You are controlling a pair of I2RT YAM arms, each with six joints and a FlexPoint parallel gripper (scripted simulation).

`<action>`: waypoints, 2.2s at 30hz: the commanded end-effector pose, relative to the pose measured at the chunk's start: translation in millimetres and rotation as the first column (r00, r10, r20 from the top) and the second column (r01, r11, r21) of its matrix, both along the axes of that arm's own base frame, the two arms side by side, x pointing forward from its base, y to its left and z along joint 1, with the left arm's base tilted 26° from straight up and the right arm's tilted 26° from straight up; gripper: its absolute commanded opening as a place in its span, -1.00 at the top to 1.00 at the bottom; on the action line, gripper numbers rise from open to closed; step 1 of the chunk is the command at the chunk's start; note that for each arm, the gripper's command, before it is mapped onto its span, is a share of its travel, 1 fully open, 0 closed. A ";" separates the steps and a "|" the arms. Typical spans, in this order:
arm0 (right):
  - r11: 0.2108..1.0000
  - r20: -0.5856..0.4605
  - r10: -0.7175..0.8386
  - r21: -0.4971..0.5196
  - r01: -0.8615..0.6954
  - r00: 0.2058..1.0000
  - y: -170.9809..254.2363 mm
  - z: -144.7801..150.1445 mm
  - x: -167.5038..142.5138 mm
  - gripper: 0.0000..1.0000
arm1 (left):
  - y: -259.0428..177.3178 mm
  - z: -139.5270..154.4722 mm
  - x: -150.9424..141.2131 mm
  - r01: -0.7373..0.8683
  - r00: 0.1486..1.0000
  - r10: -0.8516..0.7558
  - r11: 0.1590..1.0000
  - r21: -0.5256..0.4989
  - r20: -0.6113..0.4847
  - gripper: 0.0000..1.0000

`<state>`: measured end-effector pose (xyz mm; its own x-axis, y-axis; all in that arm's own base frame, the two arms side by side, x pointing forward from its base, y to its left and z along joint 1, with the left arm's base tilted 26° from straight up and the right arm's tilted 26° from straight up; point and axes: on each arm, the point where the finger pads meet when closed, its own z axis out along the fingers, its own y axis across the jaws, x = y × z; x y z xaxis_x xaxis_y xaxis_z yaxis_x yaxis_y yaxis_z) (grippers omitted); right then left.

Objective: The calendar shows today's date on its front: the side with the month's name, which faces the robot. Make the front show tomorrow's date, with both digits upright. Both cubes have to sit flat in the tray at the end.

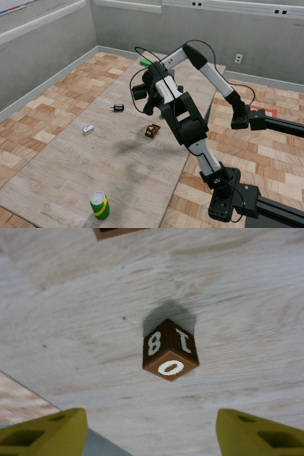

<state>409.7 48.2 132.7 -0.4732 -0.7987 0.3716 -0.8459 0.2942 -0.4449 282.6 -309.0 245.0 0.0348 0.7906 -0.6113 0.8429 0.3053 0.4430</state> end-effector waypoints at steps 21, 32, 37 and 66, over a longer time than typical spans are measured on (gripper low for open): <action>0.325 0.002 -0.901 0.664 0.673 0.433 -55.3 2.6 -6.7 -0.33 | 92.0 4.5 21.7 0.201 0.977 -0.168 0.931 -0.303 0.133 -1.00; -0.172 -0.241 -0.970 0.743 0.647 0.018 -75.4 6.2 -9.9 -0.33 | 115.4 -0.2 18.7 0.230 0.967 -0.178 0.914 -0.335 0.180 -1.00; -0.426 -0.388 -0.901 0.715 0.554 -0.192 -85.7 10.3 -11.9 -0.33 | 123.5 -1.9 17.3 0.238 0.964 -0.178 0.908 -0.344 0.196 -1.00; -0.347 -0.296 -0.936 0.682 0.644 -0.190 -120.1 -4.8 -5.3 -0.33 | 131.9 -6.0 17.3 0.219 0.968 -0.160 0.912 -0.347 0.191 -1.00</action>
<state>401.0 -72.2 134.1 -0.5341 0.8397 -0.0983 0.7933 0.5380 0.2850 303.3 -178.0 226.0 0.2343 0.4982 -0.8348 0.8494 0.3128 0.4250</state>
